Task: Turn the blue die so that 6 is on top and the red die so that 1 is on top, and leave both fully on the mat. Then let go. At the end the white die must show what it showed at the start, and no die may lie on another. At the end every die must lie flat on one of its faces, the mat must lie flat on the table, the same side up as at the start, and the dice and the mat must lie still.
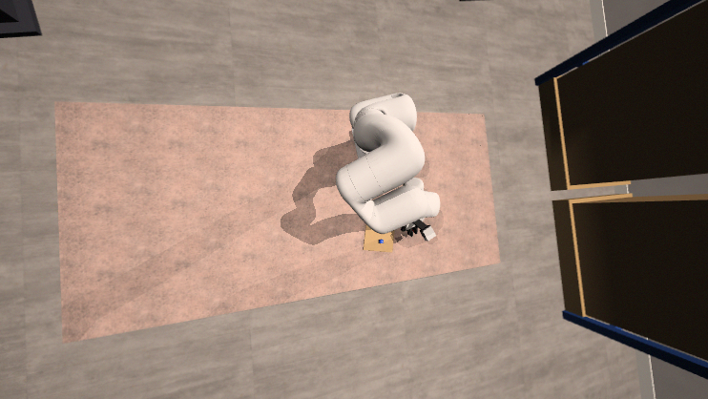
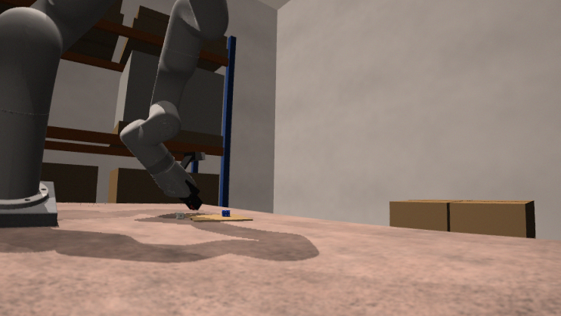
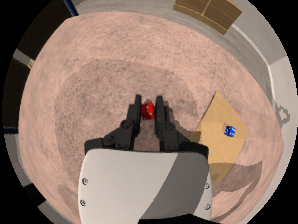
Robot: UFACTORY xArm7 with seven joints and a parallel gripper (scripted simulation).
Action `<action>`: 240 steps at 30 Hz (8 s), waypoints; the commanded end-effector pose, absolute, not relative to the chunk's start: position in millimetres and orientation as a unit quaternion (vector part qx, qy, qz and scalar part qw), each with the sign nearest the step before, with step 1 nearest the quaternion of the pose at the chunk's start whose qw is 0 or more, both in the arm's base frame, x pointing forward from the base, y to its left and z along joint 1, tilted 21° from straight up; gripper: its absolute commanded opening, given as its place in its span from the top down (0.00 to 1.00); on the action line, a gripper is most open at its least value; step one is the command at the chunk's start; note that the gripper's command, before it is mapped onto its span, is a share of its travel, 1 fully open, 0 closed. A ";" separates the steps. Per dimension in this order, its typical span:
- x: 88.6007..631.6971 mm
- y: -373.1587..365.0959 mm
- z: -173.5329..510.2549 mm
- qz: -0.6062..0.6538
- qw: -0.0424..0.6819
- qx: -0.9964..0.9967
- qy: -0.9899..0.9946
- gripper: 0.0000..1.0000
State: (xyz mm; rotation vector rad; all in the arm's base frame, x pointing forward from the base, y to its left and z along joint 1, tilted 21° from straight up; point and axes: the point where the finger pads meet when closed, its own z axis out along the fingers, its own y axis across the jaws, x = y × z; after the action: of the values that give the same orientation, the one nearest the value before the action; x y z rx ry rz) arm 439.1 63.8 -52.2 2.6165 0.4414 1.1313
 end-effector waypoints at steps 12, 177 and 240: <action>439.9 61.8 -59.1 0.390 0.128 0.899 0.152 0.89; 435.6 80.6 41.9 0.379 0.184 0.898 0.127 0.69; 456.4 106.0 49.8 -0.026 0.180 0.980 0.081 0.00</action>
State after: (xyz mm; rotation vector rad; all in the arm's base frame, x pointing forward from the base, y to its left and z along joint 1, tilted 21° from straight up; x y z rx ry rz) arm 455.2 104.5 48.3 2.7671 0.2343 -0.0801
